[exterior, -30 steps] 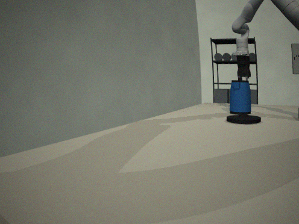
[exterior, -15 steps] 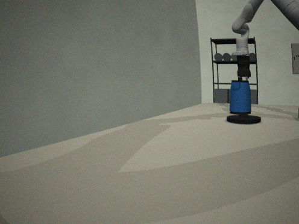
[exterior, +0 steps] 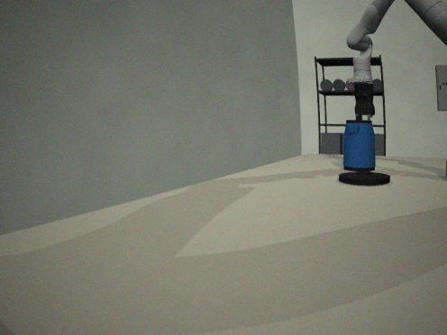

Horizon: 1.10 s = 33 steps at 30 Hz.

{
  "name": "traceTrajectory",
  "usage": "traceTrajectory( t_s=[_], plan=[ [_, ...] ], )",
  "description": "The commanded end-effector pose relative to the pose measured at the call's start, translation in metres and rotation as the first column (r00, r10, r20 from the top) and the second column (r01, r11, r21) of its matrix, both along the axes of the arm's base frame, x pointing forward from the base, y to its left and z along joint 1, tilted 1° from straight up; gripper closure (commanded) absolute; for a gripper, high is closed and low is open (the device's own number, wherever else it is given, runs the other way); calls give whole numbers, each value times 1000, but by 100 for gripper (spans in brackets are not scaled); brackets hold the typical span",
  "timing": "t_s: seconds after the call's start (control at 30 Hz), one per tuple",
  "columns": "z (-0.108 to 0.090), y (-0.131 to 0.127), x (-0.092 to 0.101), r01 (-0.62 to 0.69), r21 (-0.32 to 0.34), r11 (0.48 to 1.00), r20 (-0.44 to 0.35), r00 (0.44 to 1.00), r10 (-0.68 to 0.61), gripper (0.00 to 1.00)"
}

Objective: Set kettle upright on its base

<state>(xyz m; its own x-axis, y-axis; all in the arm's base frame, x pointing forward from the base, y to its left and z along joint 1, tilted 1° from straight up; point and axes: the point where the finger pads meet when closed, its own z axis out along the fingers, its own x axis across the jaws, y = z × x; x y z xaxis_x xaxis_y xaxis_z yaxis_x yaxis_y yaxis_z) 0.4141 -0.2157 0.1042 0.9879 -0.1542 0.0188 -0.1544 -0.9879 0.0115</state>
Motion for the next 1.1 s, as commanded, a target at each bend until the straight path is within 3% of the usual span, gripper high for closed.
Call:
traceTrajectory(
  t_s=[0.0,1.07],
  plan=[
    [4,2,0,-5,6,1000,-1,1000,5,100],
    [45,1,0,-5,3,1000,1,1000,5,100]
  ],
)
